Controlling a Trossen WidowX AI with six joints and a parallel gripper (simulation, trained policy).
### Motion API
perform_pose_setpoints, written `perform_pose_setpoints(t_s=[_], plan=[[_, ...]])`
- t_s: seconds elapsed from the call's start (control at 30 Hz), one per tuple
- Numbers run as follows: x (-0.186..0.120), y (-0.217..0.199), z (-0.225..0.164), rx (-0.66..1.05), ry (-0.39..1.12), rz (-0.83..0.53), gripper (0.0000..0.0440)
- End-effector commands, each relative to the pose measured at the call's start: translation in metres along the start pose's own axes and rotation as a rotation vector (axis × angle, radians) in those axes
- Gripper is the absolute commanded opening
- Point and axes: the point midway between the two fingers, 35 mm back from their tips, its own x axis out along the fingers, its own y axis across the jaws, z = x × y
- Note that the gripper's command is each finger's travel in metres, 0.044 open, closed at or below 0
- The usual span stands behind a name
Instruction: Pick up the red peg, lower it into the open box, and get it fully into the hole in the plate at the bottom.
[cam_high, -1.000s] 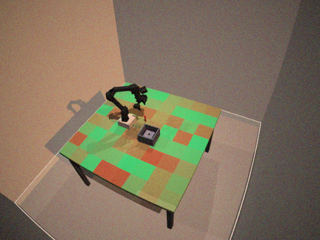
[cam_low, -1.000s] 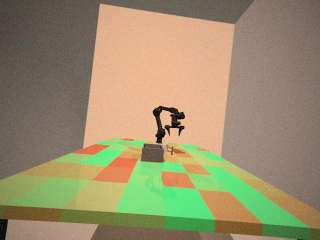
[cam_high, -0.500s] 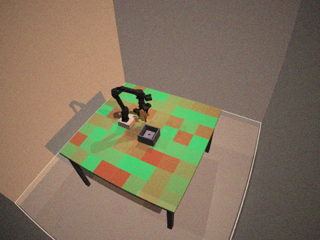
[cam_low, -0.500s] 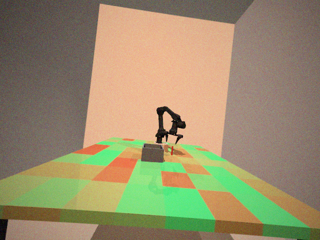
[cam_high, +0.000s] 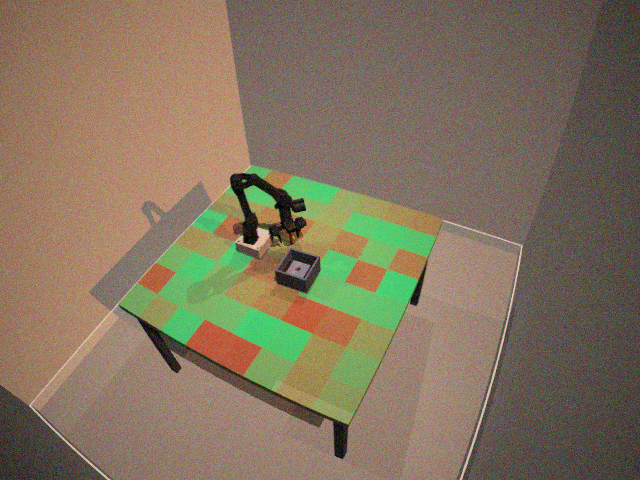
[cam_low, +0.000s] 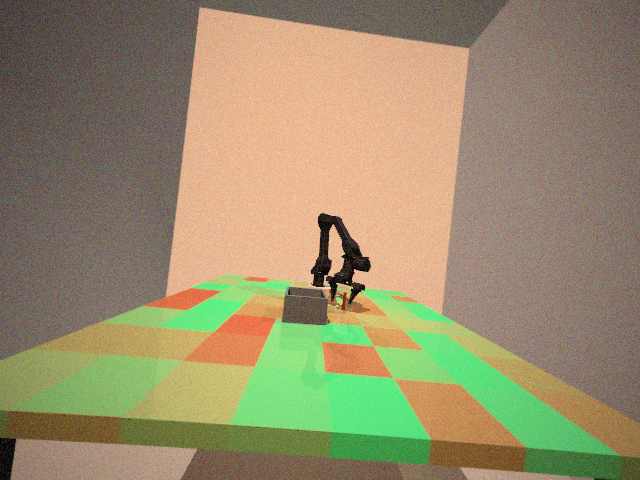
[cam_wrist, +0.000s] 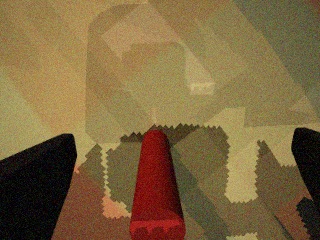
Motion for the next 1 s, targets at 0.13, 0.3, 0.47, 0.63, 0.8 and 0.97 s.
perform_pose_setpoints(t_s=[0.13, 0.3, 0.47, 0.63, 0.8, 0.97], plan=[[0.02, -0.004, -0.007, 0.085, 0.015, -0.006, 0.0316], [0.021, -0.004, -0.009, 0.111, 0.048, -0.016, 0.0185], [0.02, -0.002, -0.009, 0.117, 0.084, -0.02, 0.0054], [0.017, -0.001, -0.002, 0.111, 0.075, -0.018, 0.0], [0.007, 0.0, 0.011, 0.086, 0.013, -0.002, 0.0], [-0.005, -0.001, 0.025, 0.058, -0.04, 0.003, 0.0]])
